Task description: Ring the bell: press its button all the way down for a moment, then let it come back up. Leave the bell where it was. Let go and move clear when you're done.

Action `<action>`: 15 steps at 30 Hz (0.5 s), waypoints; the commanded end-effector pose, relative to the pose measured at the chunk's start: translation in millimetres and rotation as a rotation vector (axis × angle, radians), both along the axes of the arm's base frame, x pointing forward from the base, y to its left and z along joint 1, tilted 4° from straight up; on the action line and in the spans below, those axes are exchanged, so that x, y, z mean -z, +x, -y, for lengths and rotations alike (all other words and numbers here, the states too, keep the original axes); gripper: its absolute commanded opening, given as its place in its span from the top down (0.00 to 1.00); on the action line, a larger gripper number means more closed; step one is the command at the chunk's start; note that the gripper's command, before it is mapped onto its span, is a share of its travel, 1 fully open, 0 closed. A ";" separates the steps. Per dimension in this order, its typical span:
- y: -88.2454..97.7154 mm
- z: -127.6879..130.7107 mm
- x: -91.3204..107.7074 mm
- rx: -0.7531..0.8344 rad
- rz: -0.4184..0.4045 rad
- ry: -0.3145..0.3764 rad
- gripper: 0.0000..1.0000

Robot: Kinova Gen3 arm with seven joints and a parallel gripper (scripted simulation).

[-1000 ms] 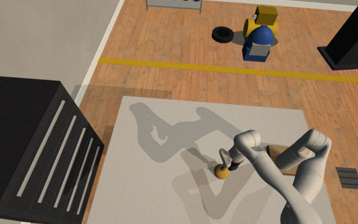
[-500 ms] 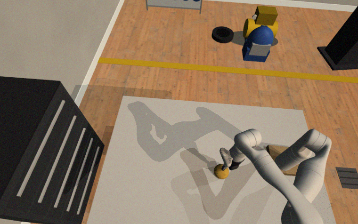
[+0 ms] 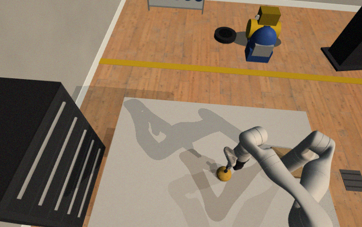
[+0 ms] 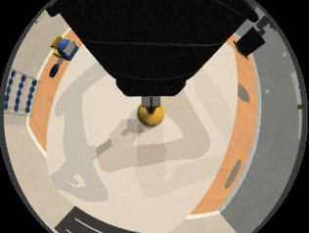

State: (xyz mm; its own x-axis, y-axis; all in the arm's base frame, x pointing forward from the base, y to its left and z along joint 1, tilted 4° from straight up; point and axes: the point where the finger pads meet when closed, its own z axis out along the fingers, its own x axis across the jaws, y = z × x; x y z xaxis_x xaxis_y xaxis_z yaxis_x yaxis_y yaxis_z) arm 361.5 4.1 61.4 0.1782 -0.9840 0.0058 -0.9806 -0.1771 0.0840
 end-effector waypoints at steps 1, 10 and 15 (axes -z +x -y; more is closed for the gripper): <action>3.6 -1.7 -9.3 -0.004 0.010 0.005 0.83; 4.6 -1.9 -23.0 -0.004 0.010 0.005 0.83; 4.9 -1.9 -26.9 -0.004 0.010 0.005 0.83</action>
